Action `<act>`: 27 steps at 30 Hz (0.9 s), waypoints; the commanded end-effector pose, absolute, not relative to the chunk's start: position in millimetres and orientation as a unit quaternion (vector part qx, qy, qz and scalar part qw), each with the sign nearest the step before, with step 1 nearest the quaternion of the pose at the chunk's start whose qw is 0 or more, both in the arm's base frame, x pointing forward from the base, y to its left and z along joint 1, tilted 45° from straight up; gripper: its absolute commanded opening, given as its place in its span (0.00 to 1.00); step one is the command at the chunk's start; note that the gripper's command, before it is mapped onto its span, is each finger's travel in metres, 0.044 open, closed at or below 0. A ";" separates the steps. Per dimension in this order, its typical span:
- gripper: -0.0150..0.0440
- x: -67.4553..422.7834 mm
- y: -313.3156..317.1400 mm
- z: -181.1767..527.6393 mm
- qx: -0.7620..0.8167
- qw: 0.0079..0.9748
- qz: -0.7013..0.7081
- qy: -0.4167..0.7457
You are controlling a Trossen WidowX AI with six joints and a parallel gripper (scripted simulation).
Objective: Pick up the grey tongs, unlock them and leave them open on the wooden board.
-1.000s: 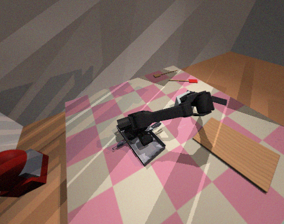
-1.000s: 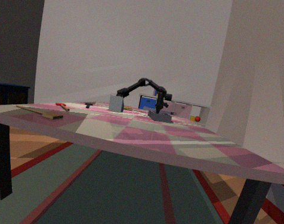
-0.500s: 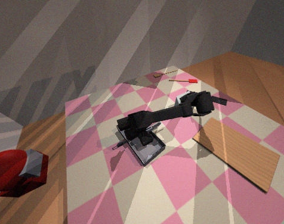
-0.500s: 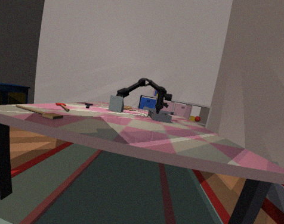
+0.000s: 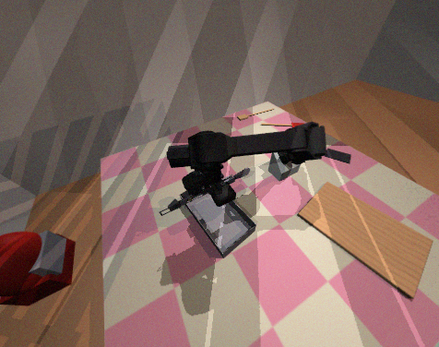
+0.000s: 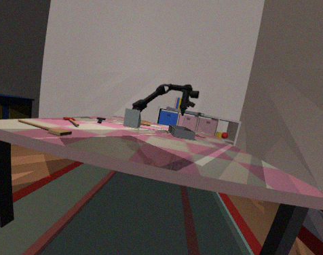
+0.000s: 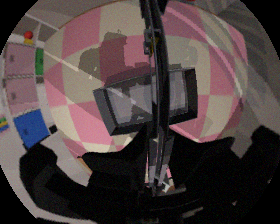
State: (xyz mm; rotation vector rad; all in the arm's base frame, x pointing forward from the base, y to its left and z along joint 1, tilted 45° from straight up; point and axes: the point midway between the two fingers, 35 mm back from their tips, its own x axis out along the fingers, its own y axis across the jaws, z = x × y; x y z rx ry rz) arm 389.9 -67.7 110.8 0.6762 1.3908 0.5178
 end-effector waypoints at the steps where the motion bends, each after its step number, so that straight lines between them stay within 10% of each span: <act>1: 0.00 387.1 -65.2 110.8 0.299 0.678 0.237 0.629; 27: 0.00 357.3 19.6 187.4 0.182 0.718 0.320 0.591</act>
